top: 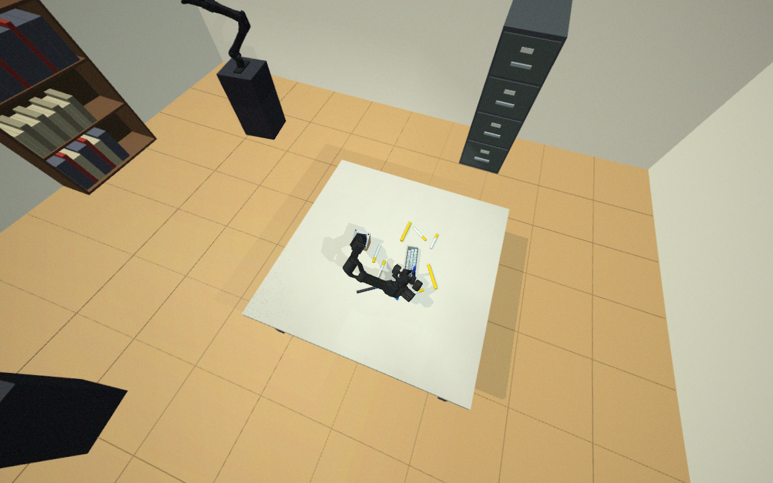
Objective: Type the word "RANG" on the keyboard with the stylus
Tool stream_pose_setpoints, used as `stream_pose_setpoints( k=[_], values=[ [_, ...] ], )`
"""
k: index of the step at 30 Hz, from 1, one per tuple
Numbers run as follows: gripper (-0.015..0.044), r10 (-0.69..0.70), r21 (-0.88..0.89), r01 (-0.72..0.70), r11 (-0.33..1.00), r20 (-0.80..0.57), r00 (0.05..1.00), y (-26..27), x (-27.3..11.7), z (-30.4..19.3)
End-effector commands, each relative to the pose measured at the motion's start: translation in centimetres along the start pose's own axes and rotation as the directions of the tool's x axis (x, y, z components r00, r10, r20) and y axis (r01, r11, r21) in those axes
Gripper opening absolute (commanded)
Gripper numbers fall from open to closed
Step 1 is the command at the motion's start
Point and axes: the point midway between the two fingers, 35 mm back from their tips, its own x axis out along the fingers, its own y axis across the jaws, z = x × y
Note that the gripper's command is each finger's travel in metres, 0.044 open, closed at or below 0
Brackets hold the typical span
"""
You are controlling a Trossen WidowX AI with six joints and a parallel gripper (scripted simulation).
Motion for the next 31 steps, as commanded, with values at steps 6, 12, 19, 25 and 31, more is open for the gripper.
stream_pose_setpoints(
  k=[6, 12, 19, 25, 31],
  values=[
    [0.0081, -0.002, -0.003, 0.002, 1.0, -0.002, 1.0, -0.1, 0.1, 0.0],
    [0.0081, -0.002, -0.003, 0.002, 1.0, -0.003, 1.0, 0.0, -0.5, -1.0],
    [0.0081, -0.002, -0.003, 0.002, 1.0, -0.004, 1.0, -0.1, -1.8, -3.3],
    [0.0081, -0.005, -0.012, 0.005, 1.0, -0.004, 1.0, -0.2, -1.5, -3.1],
    [0.0081, -0.005, -0.012, 0.005, 1.0, -0.004, 1.0, -0.2, -1.5, -3.1]
  ],
)
